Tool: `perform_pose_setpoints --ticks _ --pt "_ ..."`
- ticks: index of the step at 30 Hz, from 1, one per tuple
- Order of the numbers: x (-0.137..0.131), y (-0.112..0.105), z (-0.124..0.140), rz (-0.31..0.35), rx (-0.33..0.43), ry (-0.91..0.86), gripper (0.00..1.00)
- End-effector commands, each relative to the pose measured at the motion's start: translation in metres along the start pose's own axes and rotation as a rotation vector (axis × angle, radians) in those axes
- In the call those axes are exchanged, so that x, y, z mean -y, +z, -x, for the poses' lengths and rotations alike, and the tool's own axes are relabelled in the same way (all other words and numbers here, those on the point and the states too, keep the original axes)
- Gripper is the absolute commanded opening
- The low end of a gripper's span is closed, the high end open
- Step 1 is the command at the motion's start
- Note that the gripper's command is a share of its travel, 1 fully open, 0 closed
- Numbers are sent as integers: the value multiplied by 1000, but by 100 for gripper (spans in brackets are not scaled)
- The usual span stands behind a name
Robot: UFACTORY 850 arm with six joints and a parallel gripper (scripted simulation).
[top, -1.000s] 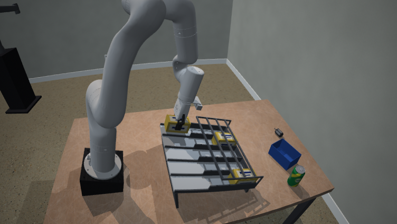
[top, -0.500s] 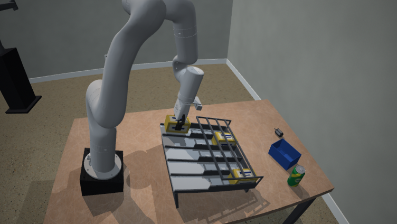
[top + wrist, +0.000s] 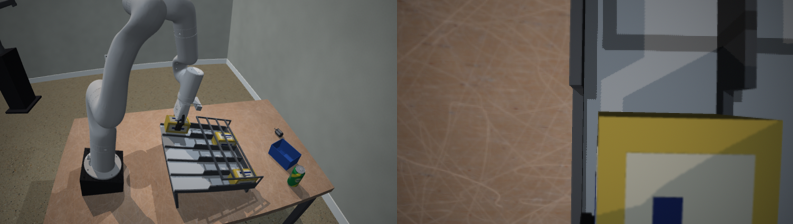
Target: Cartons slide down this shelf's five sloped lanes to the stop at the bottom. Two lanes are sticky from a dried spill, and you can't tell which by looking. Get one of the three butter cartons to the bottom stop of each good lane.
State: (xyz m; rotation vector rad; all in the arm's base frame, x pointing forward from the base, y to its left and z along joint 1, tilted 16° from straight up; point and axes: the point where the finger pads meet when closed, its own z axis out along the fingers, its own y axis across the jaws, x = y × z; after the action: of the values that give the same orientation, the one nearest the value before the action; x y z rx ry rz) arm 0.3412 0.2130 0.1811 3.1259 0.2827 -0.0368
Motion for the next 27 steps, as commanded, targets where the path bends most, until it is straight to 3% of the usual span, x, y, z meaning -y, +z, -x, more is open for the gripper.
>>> perform_pose_setpoints --ticks 1,27 --pt "0 1 0 -1 -1 0 0" --pt "0 4 -1 -1 -1 0 0"
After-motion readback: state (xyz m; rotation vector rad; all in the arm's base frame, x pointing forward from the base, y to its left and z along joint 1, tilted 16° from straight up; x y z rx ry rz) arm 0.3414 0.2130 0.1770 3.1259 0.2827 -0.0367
